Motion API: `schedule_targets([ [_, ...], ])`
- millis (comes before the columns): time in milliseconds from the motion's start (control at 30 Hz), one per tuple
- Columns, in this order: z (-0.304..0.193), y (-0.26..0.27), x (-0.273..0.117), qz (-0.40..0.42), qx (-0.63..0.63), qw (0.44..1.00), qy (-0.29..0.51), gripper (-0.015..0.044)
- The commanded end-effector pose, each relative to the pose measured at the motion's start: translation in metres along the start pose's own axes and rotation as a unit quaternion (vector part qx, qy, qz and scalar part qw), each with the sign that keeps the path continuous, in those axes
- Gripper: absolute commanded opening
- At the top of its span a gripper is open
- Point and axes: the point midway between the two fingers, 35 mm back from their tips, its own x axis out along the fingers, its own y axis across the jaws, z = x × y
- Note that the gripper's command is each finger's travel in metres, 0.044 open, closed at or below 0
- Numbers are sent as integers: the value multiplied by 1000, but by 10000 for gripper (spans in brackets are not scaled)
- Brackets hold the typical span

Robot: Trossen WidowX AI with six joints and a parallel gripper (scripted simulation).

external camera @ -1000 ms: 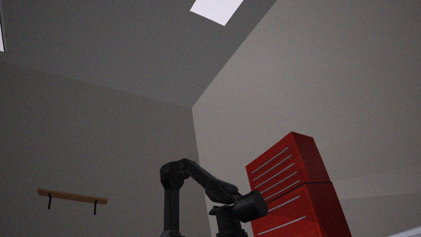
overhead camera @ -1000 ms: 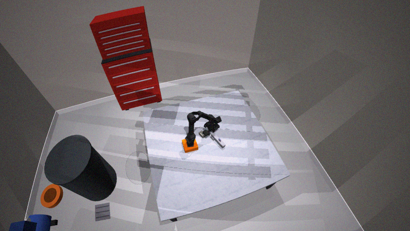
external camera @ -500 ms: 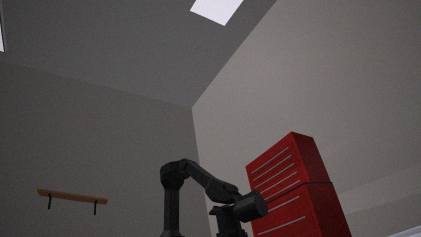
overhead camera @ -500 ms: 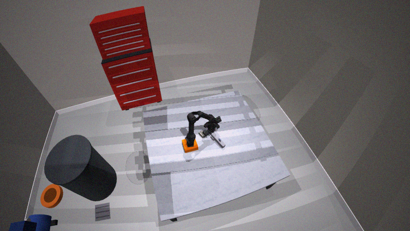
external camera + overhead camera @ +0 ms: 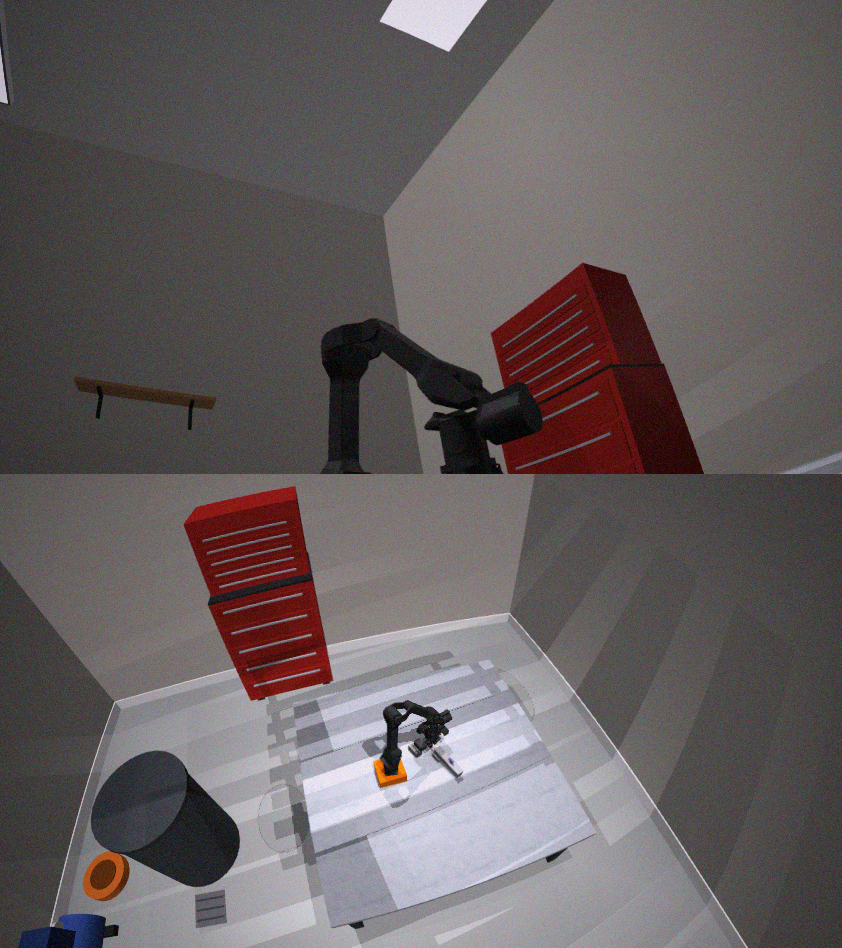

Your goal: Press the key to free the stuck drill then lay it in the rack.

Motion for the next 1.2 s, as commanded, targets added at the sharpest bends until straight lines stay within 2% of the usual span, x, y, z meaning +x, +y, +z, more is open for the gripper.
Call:
schedule_targets([
  [0,6,1,-1,0,3,1000,-1,0],
  [500,28,0,-3,0,3,1000,-2,0],
  [1033,20,1,0,1,2,1000,-2,420],
  [1067,19,1,0,1,3,1000,-2,440],
  [1167,18,1,0,0,3,1000,-2,440],
])
